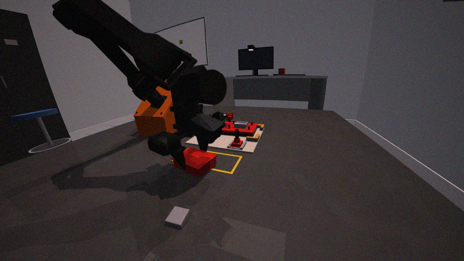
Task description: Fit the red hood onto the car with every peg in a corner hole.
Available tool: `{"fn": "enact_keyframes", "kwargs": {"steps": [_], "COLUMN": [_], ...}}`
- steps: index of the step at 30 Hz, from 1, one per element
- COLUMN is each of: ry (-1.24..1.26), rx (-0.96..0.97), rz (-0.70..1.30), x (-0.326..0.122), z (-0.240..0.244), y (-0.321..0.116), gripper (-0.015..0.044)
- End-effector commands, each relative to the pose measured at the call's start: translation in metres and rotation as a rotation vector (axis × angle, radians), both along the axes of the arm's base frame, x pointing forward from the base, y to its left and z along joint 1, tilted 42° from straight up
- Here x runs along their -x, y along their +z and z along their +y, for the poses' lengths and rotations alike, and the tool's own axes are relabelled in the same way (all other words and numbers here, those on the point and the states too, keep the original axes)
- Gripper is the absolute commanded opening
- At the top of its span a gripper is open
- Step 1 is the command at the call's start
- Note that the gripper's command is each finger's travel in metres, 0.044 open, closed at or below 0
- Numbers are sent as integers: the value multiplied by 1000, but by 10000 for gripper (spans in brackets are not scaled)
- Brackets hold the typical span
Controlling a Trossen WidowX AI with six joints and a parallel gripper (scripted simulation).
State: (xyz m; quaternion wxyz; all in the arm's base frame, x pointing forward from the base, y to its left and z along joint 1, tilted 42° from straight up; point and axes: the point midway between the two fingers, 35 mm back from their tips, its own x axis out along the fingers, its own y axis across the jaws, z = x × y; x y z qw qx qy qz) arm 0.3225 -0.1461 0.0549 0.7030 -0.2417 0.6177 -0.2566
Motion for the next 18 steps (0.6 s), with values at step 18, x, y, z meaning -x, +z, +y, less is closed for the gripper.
{"fn": "enact_keyframes", "kwargs": {"steps": [18], "ry": [1], "rx": [3], "rz": [-13], "x": [6], "z": [52], "y": [61], "gripper": [0]}}
